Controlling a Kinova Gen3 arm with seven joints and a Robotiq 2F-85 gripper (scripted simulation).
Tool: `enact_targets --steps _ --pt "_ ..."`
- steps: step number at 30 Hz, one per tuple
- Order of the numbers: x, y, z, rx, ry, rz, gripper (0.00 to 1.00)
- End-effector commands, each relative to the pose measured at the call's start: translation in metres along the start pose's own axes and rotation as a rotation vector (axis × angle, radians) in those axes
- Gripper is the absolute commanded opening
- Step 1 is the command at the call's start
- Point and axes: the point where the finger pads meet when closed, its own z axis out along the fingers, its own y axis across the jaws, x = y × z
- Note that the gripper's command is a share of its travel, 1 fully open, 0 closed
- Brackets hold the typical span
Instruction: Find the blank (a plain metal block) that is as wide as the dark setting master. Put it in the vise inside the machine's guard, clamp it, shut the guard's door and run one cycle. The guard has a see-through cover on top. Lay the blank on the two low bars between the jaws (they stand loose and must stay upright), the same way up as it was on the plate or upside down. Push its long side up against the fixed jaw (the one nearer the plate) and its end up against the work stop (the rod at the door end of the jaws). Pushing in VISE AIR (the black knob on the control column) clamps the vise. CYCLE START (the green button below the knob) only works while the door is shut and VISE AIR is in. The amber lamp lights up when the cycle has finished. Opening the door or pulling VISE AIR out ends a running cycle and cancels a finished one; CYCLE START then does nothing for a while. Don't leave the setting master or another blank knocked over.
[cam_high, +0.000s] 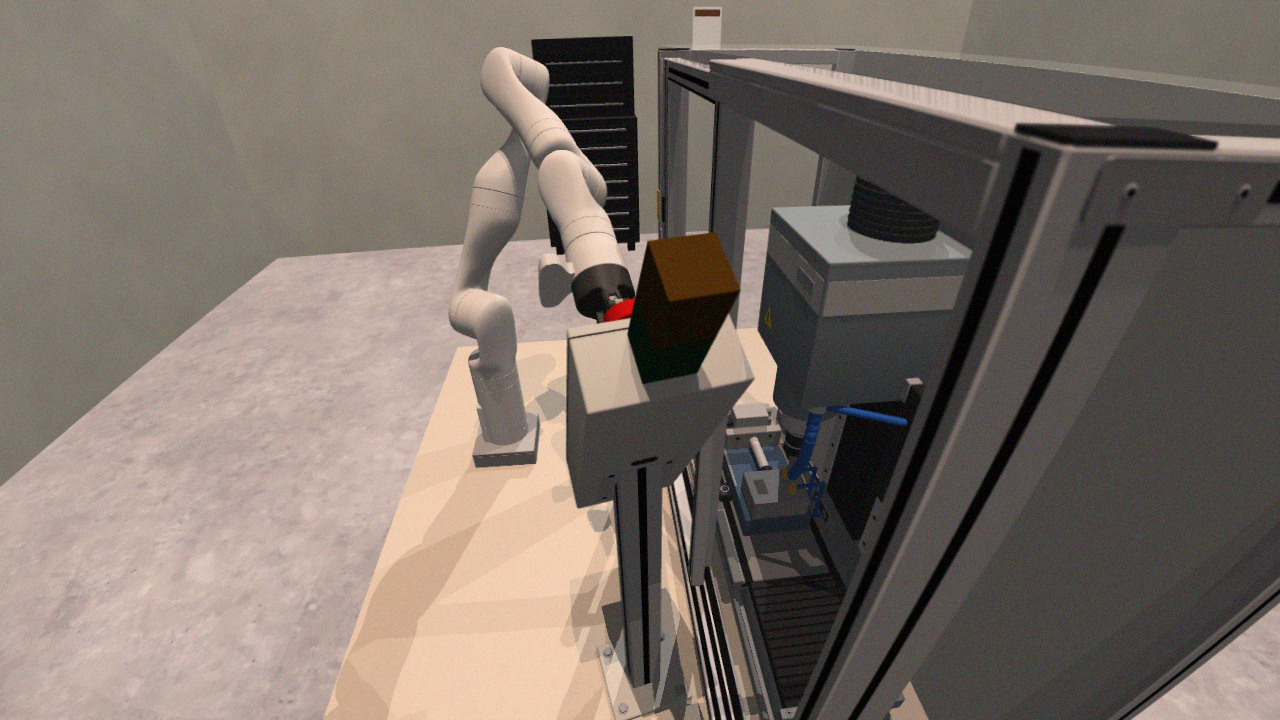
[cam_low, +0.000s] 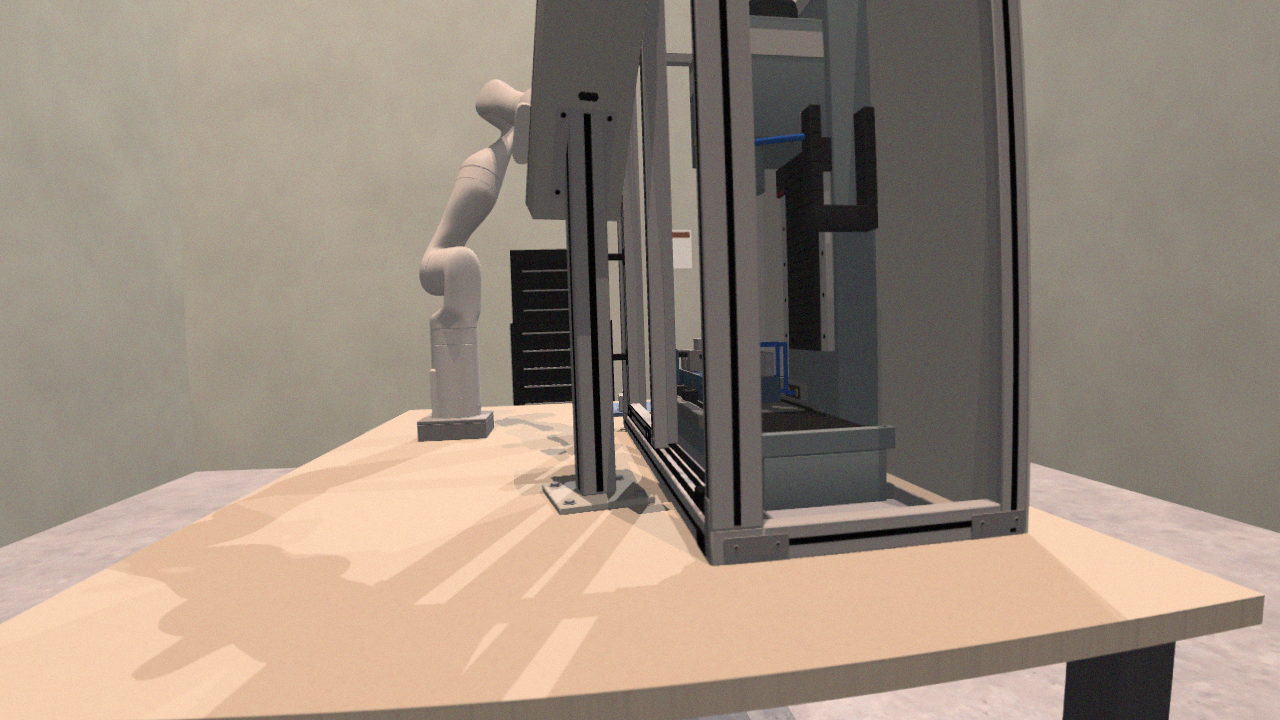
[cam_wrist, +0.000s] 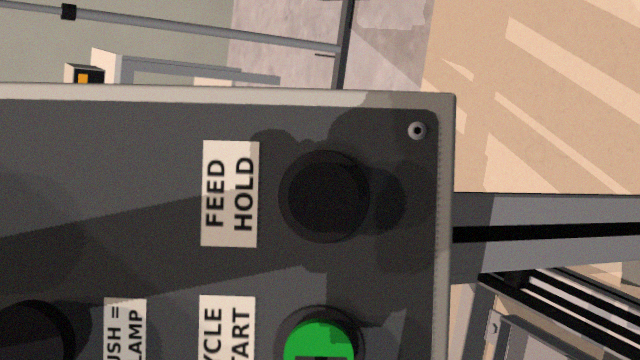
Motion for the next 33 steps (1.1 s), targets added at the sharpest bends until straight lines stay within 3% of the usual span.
enact_targets --steps 1,33 --pt "0.0004 -0.0011 0.0024 0.002 -0.005 0.007 0.1" --pt "0.0004 -0.0011 0.0082 0.002 -0.005 0.007 0.1"
